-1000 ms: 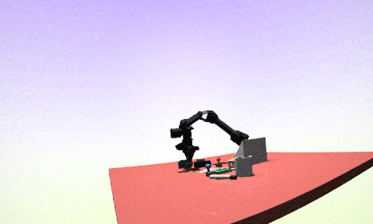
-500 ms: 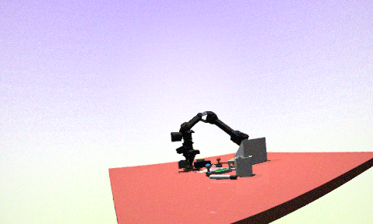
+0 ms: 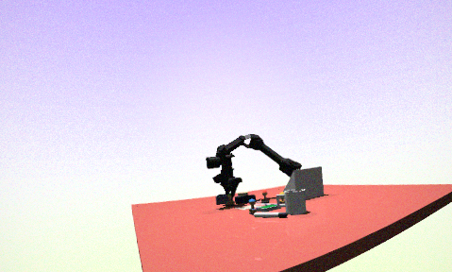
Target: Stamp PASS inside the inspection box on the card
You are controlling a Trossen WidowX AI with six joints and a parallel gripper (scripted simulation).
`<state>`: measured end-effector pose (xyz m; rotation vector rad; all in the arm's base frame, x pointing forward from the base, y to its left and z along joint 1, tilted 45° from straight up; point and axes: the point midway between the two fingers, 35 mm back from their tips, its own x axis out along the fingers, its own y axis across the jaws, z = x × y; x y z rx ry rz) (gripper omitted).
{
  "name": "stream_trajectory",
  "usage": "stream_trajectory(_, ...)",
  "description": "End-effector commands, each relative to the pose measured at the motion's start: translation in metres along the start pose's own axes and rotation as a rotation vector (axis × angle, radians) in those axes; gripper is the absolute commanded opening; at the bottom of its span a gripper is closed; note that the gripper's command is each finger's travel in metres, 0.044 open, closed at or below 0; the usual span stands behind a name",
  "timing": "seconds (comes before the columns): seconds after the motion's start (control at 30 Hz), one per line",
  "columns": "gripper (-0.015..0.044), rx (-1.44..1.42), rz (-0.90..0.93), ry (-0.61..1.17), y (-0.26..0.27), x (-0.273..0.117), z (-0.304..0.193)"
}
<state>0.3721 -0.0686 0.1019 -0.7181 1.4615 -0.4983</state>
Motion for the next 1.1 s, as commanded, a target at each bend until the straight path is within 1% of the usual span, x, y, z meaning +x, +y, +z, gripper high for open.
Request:
stream_trajectory(0.0,0.0253,0.004,0.003,-0.035,0.003,-0.054,0.006)
stream_trajectory(0.07,0.0253,0.001,0.001,-0.034,0.002,-0.084,0.001)
stream_trajectory(0.13,0.0253,0.000,-0.001,-0.034,0.002,-0.095,-0.001)
stream_trajectory(1.07,0.0253,-0.006,-0.004,-0.034,0.002,-0.095,-0.001)
